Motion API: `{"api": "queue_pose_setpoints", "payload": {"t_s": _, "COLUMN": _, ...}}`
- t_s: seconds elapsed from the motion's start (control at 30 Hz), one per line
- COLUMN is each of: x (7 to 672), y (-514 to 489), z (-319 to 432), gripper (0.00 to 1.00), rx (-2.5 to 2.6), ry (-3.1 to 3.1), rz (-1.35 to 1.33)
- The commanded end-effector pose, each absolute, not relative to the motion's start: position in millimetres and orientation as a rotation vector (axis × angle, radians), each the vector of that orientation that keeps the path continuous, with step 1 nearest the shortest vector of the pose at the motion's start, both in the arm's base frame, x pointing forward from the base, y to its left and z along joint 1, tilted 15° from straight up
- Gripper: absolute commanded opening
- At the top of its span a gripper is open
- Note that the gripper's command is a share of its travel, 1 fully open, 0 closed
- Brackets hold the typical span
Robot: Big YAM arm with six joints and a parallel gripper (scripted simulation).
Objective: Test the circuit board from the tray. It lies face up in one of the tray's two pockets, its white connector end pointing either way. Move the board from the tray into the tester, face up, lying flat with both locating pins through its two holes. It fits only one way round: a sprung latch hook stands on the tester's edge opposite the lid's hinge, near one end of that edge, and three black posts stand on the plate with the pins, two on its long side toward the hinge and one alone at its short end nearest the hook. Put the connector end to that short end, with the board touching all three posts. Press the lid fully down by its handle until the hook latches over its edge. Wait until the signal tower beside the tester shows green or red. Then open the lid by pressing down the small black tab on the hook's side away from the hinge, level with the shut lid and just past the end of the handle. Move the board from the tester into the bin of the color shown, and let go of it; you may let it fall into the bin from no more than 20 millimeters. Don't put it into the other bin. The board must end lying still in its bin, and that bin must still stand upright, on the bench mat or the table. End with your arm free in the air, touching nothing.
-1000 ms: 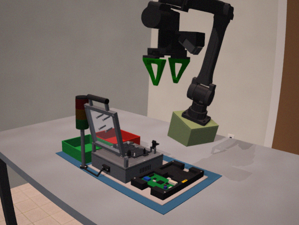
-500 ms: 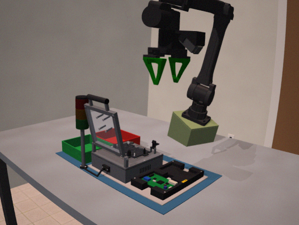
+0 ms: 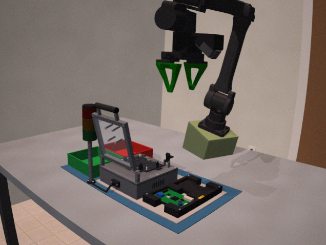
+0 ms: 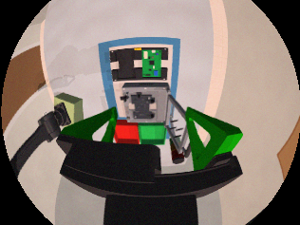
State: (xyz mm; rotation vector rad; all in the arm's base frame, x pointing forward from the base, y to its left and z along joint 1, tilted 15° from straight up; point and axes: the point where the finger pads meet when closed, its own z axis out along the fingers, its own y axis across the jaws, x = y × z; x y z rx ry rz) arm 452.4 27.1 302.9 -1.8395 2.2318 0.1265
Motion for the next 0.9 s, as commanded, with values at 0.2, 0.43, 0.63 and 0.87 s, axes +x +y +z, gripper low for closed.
{"api": "queue_pose_setpoints", "payload": {"t_s": 0.2, "x": 454.2, "y": 24.9, "z": 330.3, "gripper": 0.92, "rx": -1.825, "ry": 2.191, "rz": 0.072}}
{"api": "queue_pose_setpoints", "payload": {"t_s": 0.43, "x": 454.0, "y": 33.2, "z": 306.6, "gripper": 0.92, "rx": -1.836, "ry": 2.203, "rz": 0.098}}
{"api": "queue_pose_setpoints", "payload": {"t_s": 0.63, "x": 460.5, "y": 37.9, "z": 276.5, "gripper": 0.92, "rx": -1.837, "ry": 2.223, "rz": 0.119}}
{"api": "queue_pose_setpoints", "payload": {"t_s": 0.87, "x": 460.9, "y": 42.8, "z": 260.1, "gripper": 0.92, "rx": -1.821, "ry": 2.206, "rz": 0.09}}
